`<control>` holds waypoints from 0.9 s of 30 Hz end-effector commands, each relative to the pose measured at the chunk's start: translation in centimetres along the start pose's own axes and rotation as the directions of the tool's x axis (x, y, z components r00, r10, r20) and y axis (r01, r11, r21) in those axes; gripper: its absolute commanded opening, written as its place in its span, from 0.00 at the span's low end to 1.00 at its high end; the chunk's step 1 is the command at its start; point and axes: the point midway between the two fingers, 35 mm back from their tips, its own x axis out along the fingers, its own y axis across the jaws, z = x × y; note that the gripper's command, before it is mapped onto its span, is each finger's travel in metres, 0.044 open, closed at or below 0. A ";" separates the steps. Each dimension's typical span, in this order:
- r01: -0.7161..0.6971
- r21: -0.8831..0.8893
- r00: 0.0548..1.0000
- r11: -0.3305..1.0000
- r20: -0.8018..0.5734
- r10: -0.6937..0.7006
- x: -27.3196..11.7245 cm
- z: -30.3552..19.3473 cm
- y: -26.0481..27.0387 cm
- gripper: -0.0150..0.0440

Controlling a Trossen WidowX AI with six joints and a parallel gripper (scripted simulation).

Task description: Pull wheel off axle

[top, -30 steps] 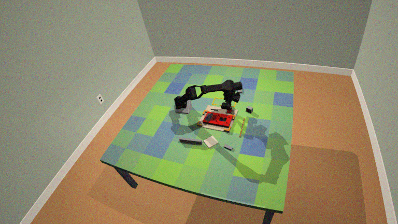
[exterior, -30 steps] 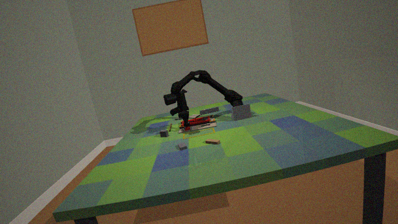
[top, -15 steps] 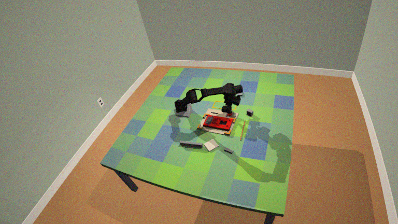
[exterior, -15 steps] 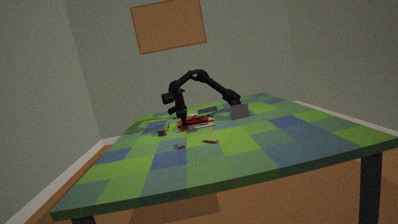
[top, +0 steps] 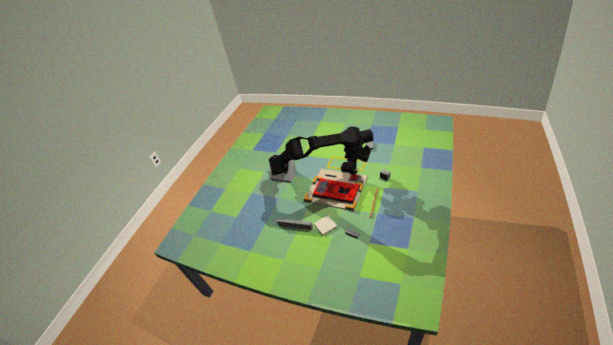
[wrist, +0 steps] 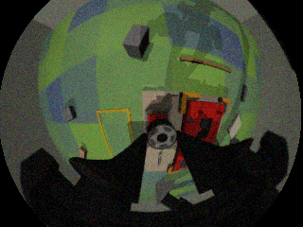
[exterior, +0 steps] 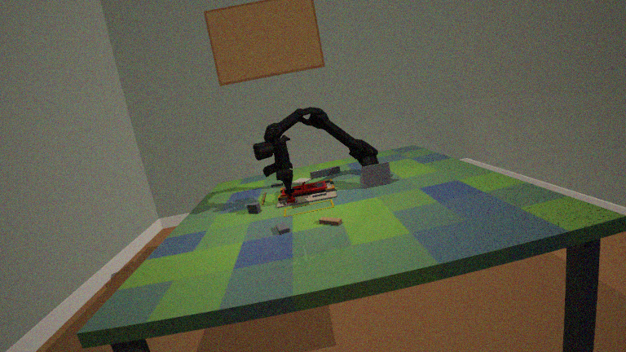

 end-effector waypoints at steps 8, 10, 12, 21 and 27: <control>-0.006 0.007 1.000 1.000 0.009 0.006 -0.8 0.1 0.0 0.25; -0.006 0.007 1.000 1.000 0.009 0.006 -0.9 0.1 0.0 0.25; -0.006 0.007 1.000 1.000 0.009 0.006 -1.0 0.1 0.0 0.25; -0.006 0.006 1.000 1.000 0.010 0.006 -1.3 0.1 0.0 0.25; -0.006 0.006 1.000 1.000 0.010 0.006 -1.5 0.1 0.0 0.25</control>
